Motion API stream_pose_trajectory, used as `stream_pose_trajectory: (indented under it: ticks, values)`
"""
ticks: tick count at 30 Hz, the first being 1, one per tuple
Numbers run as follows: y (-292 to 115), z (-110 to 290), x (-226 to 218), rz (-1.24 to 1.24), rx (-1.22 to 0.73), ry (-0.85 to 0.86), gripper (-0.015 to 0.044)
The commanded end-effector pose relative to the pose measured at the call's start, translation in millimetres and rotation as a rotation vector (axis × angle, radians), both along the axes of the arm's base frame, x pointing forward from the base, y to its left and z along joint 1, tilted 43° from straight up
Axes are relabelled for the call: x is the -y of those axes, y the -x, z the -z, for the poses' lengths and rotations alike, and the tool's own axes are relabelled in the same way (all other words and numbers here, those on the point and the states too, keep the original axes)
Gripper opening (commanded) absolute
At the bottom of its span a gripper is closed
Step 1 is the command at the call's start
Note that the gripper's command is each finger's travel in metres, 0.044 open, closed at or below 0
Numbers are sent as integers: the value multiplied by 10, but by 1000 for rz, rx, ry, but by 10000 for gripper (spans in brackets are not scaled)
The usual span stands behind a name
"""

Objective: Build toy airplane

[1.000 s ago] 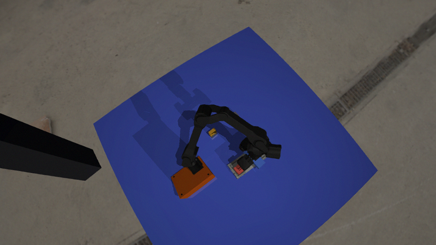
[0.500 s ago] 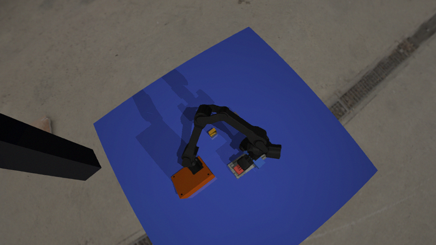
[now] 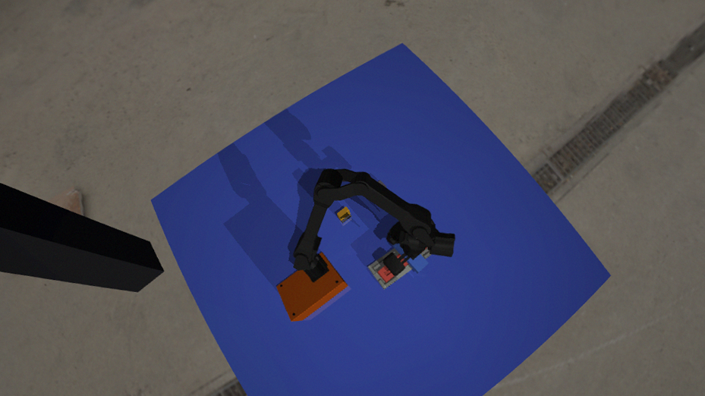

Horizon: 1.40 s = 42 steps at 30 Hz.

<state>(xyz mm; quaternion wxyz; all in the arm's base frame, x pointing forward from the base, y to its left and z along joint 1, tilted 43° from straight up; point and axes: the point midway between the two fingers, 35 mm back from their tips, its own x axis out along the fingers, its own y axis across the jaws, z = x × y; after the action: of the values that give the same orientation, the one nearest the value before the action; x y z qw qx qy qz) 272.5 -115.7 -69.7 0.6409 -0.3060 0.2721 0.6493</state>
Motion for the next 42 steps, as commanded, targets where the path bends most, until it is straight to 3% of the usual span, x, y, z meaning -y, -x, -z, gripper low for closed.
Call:
stream_pose_trajectory:
  ticks: [1,8,15,31,42]
  values:
    - [-4,-16,18,0,0,0,440]
    - [8,-614,565,5,-4,-2,440]
    - [-1,-617,596,17,-15,-2,440]
    - [0,-582,582,1139,-1017,-15,440]
    - [0,-581,582,1188,-1061,-15,440]
